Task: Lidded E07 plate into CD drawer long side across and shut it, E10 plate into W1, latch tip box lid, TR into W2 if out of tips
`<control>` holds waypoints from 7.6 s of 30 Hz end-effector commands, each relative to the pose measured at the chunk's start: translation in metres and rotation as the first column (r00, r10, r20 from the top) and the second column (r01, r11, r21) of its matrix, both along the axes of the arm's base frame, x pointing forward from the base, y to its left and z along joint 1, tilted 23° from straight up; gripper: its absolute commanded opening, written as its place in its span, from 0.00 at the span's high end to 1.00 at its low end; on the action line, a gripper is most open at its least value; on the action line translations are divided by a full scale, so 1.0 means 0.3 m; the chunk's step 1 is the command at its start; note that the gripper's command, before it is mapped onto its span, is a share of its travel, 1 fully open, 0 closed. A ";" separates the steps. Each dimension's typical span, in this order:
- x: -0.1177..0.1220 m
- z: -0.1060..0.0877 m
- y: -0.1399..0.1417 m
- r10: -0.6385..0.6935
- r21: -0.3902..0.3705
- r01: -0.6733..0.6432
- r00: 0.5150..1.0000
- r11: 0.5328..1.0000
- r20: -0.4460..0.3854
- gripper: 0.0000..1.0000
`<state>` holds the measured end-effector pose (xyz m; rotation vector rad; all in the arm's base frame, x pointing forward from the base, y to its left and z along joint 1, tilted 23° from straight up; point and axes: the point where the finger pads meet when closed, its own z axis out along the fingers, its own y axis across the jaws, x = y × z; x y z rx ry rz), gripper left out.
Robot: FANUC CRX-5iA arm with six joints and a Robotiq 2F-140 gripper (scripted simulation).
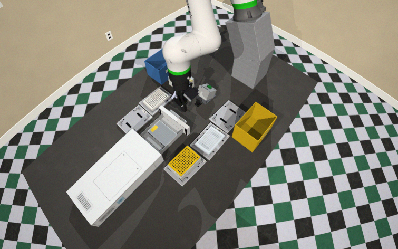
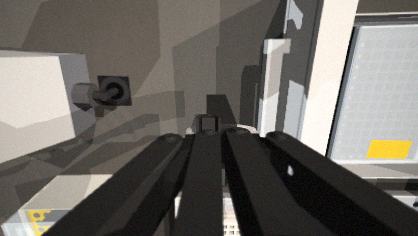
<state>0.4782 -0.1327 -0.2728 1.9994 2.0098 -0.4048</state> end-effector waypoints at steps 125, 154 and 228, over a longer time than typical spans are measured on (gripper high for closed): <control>0.324 -0.119 -0.048 0.001 0.000 -0.001 1.000 1.000 0.003 0.90; 0.431 -0.119 -0.047 0.001 0.000 -0.001 1.000 1.000 0.003 0.90; 0.532 -0.119 -0.047 0.001 0.000 -0.001 1.000 1.000 0.003 0.90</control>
